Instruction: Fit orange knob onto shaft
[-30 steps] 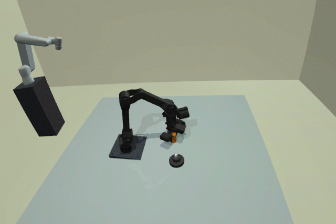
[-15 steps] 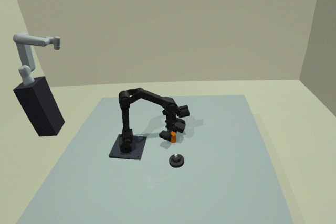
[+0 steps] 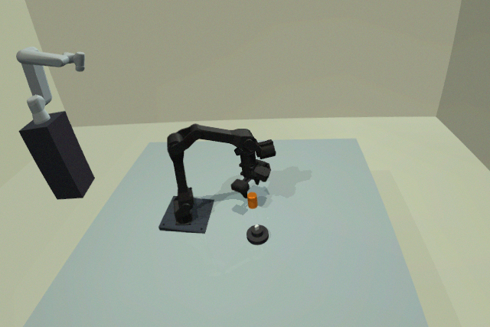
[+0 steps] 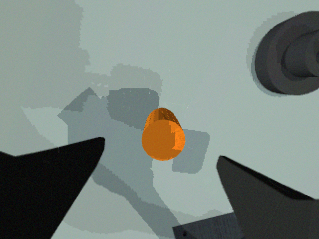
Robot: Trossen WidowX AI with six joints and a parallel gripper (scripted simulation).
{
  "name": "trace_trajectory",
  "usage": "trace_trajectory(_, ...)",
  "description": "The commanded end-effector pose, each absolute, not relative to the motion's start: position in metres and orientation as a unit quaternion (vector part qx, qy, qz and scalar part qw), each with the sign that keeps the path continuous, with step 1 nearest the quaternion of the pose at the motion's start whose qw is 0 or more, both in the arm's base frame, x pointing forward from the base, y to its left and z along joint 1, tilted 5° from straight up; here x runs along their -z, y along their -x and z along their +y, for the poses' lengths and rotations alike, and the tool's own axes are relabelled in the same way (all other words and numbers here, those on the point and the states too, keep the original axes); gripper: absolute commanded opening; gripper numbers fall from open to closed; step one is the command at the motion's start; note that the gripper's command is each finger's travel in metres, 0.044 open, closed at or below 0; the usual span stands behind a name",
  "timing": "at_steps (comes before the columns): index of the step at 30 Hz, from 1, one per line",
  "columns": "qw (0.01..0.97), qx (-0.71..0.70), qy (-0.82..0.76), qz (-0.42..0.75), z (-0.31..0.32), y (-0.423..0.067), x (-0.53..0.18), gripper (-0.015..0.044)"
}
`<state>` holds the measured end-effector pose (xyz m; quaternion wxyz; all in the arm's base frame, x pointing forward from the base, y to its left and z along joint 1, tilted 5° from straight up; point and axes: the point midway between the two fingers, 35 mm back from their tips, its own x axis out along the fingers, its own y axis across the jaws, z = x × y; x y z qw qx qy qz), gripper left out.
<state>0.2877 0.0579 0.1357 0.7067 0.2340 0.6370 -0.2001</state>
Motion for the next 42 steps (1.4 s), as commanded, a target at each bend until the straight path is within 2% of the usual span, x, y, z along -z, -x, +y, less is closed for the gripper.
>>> trace_trajectory(1,0.706,0.203,-0.233,0.637,0.058,-0.287,-0.129,0.044)
trace_trajectory(42,0.706,0.203,-0.233,0.638,0.058,-0.294,-0.065,0.044)
